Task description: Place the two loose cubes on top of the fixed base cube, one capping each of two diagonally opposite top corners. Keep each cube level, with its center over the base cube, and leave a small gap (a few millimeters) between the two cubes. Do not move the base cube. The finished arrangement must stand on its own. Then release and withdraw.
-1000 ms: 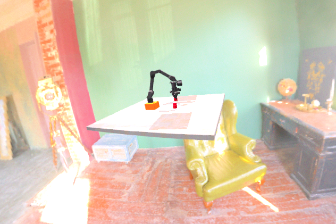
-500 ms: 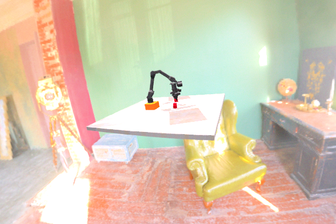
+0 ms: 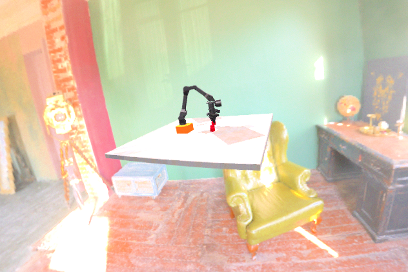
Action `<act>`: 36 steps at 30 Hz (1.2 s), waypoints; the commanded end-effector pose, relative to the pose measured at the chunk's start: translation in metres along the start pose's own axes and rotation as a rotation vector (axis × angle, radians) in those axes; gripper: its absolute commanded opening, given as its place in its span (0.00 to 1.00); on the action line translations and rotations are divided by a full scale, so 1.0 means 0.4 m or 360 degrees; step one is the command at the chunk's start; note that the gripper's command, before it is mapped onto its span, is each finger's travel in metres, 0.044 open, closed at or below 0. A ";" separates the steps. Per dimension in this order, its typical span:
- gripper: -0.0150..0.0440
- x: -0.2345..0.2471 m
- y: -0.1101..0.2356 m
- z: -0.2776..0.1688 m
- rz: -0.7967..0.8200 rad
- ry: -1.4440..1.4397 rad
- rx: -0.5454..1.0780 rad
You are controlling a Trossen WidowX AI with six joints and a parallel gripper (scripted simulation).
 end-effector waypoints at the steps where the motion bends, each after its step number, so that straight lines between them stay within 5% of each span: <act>1: 0.43 0.001 -0.006 0.000 0.0004 -0.0006 0.0001; 17: 0.43 0.001 -0.006 0.000 0.0004 -0.0006 0.0001; 21: 0.60 0.001 -0.006 0.000 0.0004 -0.0006 0.0001; 36: 0.60 0.000 0.028 0.000 0.0002 0.0000 0.0002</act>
Point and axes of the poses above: the point midway between the two fingers, 35 mm back from their tips, its own y axis back along the fingers, its own x axis across the jaws, z = x × y, the point moved 1 cm from there along y, back along the fingers, and after that the axes turned 7 degrees about y, right-handed, at the moved point
